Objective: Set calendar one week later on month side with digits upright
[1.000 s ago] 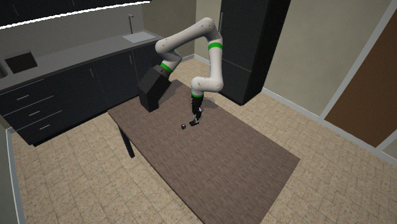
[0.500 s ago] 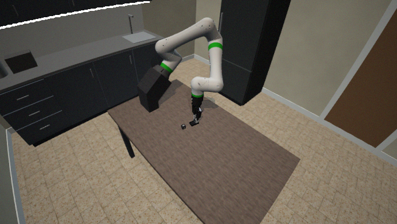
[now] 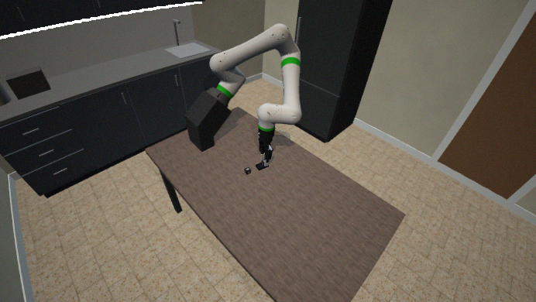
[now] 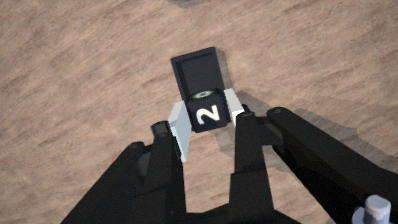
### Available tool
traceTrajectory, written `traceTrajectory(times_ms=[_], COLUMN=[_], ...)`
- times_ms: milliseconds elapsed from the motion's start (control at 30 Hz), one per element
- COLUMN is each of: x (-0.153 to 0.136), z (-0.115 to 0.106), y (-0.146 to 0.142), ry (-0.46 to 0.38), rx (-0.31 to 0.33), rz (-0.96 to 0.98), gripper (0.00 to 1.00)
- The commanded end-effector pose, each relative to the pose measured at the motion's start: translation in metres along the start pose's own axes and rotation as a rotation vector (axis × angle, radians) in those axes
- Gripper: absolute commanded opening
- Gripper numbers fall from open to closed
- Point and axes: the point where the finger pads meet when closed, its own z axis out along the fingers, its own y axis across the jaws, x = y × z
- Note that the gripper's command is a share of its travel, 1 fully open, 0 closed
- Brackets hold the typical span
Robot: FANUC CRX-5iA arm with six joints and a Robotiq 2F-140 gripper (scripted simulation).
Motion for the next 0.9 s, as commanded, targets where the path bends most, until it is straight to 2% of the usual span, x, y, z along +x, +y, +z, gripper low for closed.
traceTrajectory(times_ms=[0, 33, 500, 733, 867], x=[0.0, 0.0, 0.0, 0.0, 0.0], z=[0.0, 0.0, -0.002, -0.015, -0.034], y=[0.0, 0.0, 0.0, 0.0, 0.0], ry=[0.0, 0.0, 0.0, 0.0, 0.0], rx=[0.0, 0.0, 0.0, 0.0, 0.0], rz=[0.0, 0.0, 0.0, 0.0, 0.0], gripper=[0.26, 0.28, 0.28, 0.28, 0.28])
